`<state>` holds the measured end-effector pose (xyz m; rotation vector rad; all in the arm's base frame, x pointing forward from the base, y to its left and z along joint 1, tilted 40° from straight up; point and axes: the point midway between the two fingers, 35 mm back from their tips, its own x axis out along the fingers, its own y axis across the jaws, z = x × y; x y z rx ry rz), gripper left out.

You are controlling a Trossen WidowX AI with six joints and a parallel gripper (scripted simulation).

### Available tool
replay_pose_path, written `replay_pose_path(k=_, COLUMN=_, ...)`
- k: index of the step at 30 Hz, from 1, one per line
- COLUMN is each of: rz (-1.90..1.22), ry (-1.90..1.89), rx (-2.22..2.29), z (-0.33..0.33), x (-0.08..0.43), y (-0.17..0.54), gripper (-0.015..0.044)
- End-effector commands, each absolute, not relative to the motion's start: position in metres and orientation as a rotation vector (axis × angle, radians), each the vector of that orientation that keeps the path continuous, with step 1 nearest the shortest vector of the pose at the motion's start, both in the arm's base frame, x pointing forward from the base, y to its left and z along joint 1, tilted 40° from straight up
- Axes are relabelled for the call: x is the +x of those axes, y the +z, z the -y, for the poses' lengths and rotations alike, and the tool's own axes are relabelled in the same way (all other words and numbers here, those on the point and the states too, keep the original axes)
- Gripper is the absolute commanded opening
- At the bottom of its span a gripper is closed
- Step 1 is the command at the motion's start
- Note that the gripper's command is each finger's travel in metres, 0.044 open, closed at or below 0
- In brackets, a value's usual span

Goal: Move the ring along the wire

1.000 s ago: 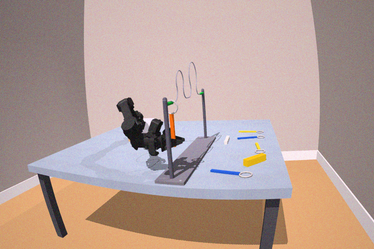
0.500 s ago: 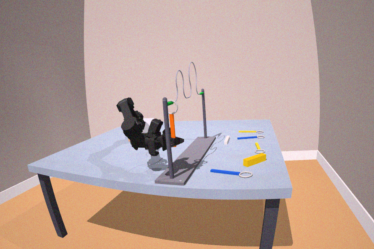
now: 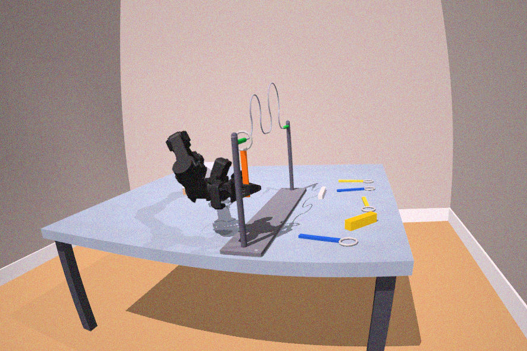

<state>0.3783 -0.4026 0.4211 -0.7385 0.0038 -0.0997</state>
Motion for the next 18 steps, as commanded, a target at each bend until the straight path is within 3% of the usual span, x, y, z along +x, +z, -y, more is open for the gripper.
replay_pose_path(k=1, rz=-0.005, ry=-0.103, rx=-0.738, z=0.402, x=0.378, y=0.422, gripper=-0.0150)
replay_pose_path(k=18, rz=-0.142, ry=-0.157, rx=-0.729, z=0.394, x=0.362, y=0.417, gripper=-0.0150)
